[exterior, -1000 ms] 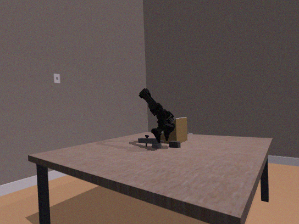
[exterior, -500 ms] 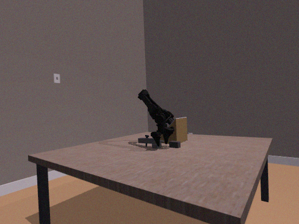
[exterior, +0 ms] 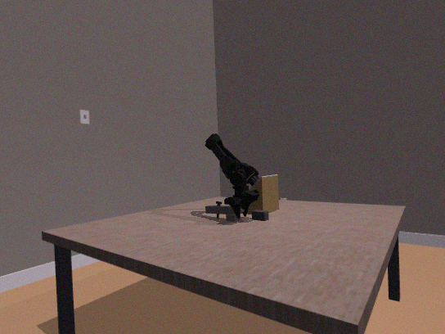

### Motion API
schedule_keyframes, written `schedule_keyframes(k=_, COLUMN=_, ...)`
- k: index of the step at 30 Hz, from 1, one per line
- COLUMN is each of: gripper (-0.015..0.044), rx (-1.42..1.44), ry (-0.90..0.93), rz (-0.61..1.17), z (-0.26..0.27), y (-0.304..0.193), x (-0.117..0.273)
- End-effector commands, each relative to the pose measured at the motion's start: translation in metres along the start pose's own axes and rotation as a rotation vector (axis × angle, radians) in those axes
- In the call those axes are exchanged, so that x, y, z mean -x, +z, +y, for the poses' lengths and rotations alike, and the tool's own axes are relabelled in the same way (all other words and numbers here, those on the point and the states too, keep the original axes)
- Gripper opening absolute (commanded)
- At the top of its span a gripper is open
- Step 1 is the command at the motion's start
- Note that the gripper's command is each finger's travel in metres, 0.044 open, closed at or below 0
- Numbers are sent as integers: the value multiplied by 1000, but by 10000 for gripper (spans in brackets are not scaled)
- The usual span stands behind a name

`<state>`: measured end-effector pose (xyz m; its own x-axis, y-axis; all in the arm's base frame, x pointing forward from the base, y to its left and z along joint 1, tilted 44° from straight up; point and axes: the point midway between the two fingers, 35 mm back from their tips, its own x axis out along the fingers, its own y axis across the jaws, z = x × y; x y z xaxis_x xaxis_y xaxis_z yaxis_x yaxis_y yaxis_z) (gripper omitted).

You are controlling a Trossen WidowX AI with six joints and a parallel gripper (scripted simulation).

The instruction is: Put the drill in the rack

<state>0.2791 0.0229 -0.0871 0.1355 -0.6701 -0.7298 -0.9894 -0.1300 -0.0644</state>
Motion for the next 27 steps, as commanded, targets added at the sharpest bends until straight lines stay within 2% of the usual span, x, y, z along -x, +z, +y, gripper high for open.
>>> schedule_keyframes(k=1, gripper=125, rx=-1, ry=-1, rz=0, z=0, y=0, x=0)
schedule_keyframes(k=5, gripper=20, rx=-1, ry=-1, rz=0, z=0, y=0, x=0)
schedule_keyframes(k=8, gripper=0, rx=-1, ry=-1, rz=0, z=0, y=0, x=0)
schedule_keyframes(k=27, gripper=0, rx=5, ry=1, rz=3, z=0, y=16, x=1)
